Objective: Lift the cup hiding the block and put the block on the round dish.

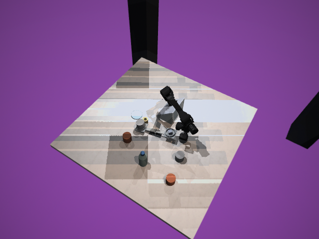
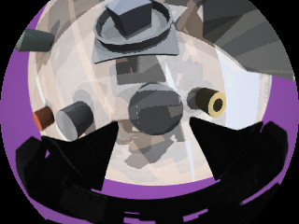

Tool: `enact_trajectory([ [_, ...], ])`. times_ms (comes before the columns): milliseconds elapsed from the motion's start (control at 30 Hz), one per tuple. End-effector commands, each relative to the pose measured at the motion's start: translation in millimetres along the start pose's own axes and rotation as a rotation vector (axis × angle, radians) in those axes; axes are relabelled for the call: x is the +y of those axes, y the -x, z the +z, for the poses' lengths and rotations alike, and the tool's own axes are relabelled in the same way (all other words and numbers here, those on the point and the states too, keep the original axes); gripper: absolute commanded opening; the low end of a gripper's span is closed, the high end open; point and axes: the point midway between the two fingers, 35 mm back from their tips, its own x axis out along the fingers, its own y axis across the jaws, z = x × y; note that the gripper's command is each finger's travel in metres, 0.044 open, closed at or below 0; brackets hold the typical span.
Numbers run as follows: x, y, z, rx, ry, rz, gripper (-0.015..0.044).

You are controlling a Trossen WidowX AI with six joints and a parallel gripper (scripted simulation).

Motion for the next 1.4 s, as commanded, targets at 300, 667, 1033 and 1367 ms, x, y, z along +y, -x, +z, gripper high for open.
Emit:
enact_trajectory([
  [300, 13, 26, 26, 0.036, 0.104, 0.014, 0.0260],
  [667, 21, 52, 102, 0.003, 0.460, -0.005, 0.0260],
  [1033, 21, 56, 120, -0.004, 0.545, -0.012, 0.0260],
  [1367, 21, 37, 120, -0.005, 0.545, -0.012, 0.0260],
])
